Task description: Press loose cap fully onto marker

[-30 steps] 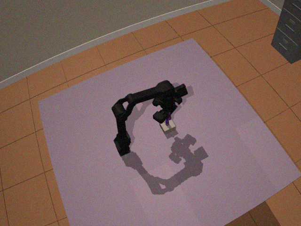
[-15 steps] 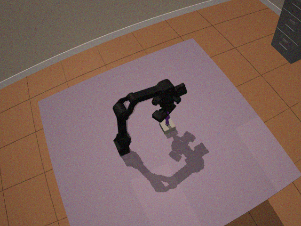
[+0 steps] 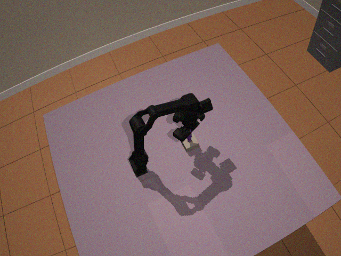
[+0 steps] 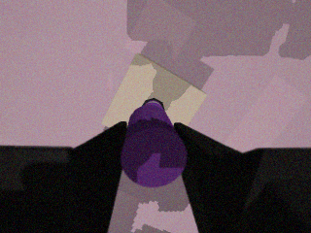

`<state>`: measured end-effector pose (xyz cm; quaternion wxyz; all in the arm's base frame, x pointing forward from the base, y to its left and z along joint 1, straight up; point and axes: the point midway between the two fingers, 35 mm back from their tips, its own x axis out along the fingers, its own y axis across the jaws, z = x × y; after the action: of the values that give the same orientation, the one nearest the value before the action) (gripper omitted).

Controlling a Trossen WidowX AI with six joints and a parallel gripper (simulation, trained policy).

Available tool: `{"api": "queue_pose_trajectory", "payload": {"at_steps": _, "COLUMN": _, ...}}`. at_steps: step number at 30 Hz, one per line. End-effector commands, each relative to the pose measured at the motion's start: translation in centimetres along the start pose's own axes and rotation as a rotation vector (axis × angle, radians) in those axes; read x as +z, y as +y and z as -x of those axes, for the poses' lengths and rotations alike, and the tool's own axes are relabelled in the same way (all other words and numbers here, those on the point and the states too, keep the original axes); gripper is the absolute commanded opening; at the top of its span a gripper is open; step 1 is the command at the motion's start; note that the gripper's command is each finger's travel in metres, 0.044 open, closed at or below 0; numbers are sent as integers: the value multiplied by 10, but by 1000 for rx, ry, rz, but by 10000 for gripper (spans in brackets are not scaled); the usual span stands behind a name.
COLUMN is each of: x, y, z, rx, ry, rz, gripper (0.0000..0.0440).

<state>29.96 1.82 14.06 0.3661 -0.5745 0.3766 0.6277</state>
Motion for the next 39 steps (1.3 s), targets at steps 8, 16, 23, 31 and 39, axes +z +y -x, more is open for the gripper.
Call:
{"api": "queue_pose_trajectory", "payload": {"at_steps": 8, "x": -1, "y": 2, "z": -34, "rx": 33, "ry": -35, "rz": 41, "gripper": 7}}
{"api": "queue_pose_trajectory", "payload": {"at_steps": 16, "x": -1, "y": 2, "z": -49, "rx": 34, "ry": -31, "rz": 80, "gripper": 12}}
{"api": "queue_pose_trajectory", "payload": {"at_steps": 23, "x": -1, "y": 5, "z": -55, "rx": 39, "ry": -29, "rz": 110, "gripper": 51}}
{"api": "queue_pose_trajectory", "payload": {"at_steps": 31, "x": -4, "y": 5, "z": -58, "rx": 35, "ry": -9, "rz": 146, "gripper": 64}}
{"api": "queue_pose_trajectory", "payload": {"at_steps": 39, "x": -8, "y": 6, "z": -60, "rx": 35, "ry": 9, "rz": 180, "gripper": 78}}
